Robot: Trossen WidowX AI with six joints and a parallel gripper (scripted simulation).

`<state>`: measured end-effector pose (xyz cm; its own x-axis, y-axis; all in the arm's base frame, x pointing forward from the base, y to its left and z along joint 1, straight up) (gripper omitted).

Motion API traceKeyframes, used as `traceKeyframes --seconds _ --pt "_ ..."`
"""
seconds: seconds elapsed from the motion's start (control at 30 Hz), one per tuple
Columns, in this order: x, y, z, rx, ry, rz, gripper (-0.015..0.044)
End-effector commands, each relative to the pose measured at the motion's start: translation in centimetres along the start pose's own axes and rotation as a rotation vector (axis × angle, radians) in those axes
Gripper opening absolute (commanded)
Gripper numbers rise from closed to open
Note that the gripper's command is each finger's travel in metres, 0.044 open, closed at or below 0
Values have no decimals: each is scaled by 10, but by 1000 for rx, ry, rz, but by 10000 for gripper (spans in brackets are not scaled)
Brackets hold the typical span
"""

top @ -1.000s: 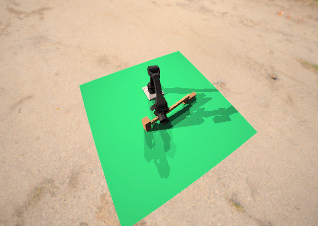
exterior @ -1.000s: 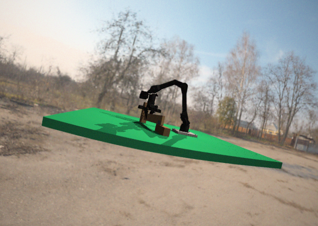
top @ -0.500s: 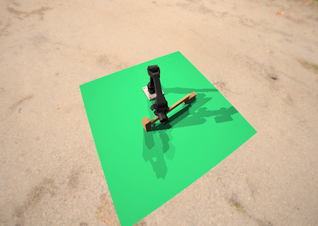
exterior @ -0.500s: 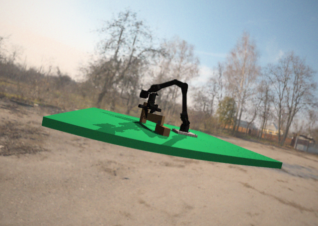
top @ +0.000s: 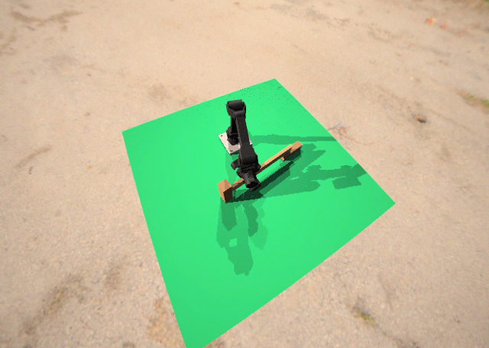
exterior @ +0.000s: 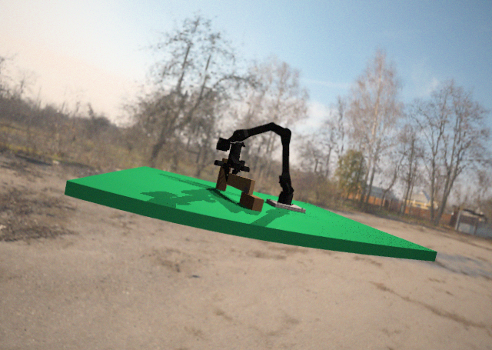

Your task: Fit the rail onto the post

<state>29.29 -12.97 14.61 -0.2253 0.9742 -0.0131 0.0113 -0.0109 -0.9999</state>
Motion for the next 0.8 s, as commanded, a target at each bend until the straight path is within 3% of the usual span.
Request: traceKeyframes --seconds 0.0,0.77 --pt "-1 -7 -2 -16 0 5 0" --pt "-1 -2 -1 -15 0 5 0"
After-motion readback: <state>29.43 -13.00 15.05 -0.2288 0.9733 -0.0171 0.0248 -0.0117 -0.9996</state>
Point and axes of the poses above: the point midway between the two fingers, 35 mm back from their tips, its own y axis out along the fingers, its own z axis across the jaws, x = y × z, the point moved 6 cm from there along -y, back along the fingers, and after that the axes turned 13 degrees about -y, right-handed, at the moved point
